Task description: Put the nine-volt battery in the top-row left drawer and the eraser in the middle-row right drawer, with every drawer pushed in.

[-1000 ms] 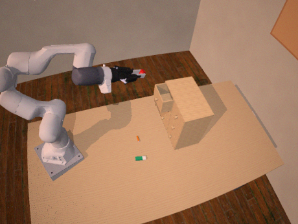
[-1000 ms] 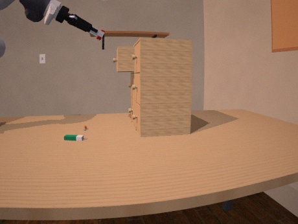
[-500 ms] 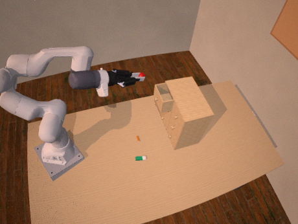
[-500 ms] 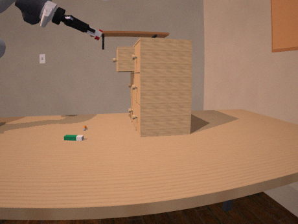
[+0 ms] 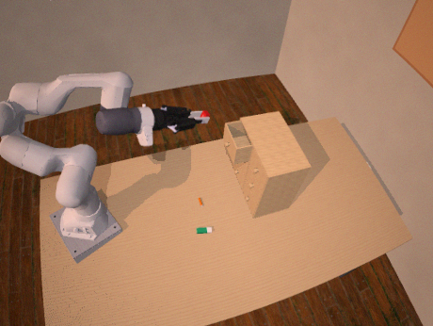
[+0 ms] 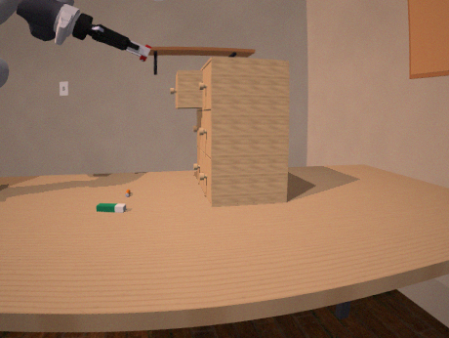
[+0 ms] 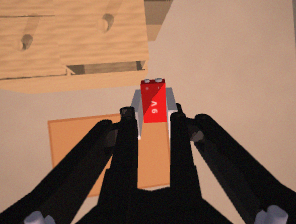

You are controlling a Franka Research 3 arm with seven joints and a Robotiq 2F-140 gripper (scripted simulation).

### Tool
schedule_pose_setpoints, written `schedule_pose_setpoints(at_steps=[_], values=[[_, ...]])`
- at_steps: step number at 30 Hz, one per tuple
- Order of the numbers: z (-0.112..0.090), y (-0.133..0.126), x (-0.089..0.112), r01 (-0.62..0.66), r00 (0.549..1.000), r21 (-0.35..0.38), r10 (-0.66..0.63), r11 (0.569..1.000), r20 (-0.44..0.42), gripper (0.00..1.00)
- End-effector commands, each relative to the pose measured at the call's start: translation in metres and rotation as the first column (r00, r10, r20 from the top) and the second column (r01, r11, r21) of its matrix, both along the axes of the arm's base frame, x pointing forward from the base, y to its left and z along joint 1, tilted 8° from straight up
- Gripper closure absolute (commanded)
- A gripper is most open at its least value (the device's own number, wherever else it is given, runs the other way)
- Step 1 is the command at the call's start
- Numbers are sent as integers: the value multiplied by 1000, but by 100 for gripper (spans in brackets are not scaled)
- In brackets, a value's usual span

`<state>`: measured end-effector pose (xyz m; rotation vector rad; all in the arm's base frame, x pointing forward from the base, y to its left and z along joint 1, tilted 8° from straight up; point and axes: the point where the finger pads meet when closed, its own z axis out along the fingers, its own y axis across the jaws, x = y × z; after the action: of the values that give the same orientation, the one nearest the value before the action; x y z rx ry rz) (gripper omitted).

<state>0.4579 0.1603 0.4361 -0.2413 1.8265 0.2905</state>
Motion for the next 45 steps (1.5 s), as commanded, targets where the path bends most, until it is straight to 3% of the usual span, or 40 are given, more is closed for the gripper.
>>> schedule_pose_setpoints(at_steps=[1,4,5,13,14,22,23,30,31,45], values=[[0,-4,0,8,1000,-7,-8,1000,7,86],[0,-4,0,8,1000,-7,-8,1000,7,86],[-7,-17,-5,44,999,-5,-44,999,19,86],[-7,-17,-5,44,999,-5,-44,999,19,86],[-13,-31,-10,79,997,-5,-79,997,28,86],[-13,-31,-10,79,997,-5,-79,997,28,86],[-20,-44,-16,111,993,-4,-111,994,33,86],[-20,-44,-16,111,993,-4,-111,994,33,86],[-27,-55,-21,140,990,-4,-140,990,36,86],[-33,-64,-25,164,986,-4,-164,986,37,86]])
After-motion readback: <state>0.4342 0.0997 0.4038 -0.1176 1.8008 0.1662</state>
